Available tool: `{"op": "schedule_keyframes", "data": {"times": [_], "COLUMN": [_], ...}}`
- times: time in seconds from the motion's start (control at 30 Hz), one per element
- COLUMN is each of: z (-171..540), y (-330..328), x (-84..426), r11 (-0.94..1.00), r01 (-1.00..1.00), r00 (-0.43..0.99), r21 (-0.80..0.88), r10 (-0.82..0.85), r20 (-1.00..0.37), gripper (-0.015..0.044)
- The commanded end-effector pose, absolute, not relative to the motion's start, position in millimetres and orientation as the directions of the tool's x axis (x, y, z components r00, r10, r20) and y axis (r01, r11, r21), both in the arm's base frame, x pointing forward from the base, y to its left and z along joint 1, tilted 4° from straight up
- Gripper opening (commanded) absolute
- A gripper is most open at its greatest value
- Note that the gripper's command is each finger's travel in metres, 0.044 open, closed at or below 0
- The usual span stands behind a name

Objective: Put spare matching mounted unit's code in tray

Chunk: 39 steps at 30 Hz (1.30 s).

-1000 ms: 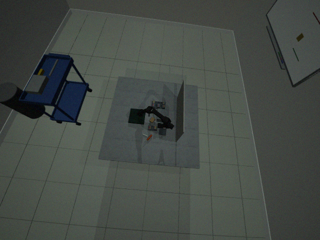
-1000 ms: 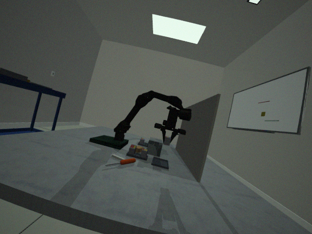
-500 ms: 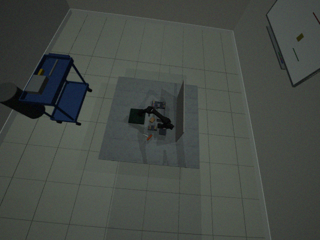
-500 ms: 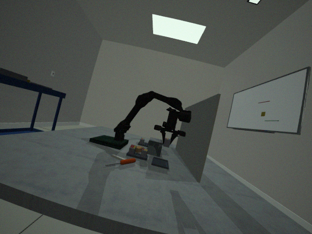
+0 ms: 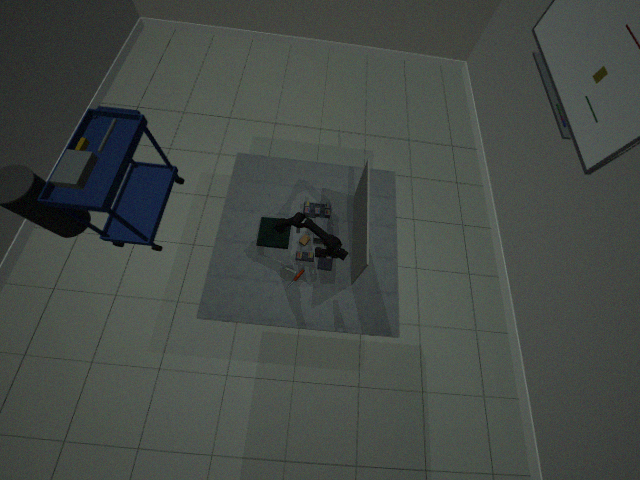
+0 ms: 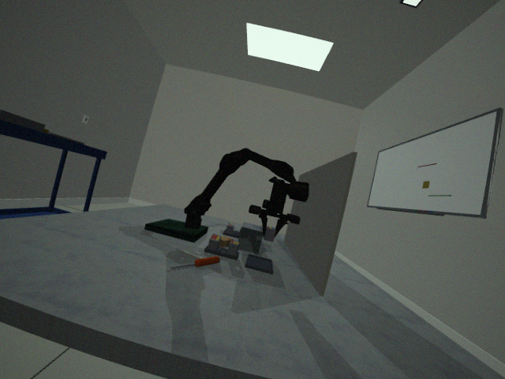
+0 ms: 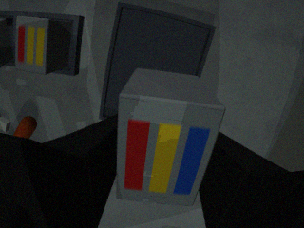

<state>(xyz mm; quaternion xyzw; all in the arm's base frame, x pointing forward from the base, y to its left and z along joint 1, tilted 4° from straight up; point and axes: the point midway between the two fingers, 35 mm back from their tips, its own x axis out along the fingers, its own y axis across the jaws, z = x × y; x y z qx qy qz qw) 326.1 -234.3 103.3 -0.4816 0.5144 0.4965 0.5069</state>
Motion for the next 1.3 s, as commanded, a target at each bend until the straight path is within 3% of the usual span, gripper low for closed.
{"op": "schedule_keyframes", "data": {"times": [0.0, 1.27], "z": [100.1, 73.4], "y": [-235.3, -235.1], "x": [325.7, 324.8], "r11": [0.038, 0.038], "r01": [-0.999, -0.999], "r00": [-0.025, -0.025], "r21": [0.025, 0.025], "r10": [0.003, 0.003], "r20": [-1.000, -1.000], "gripper": [0.0000, 0.0000]}}
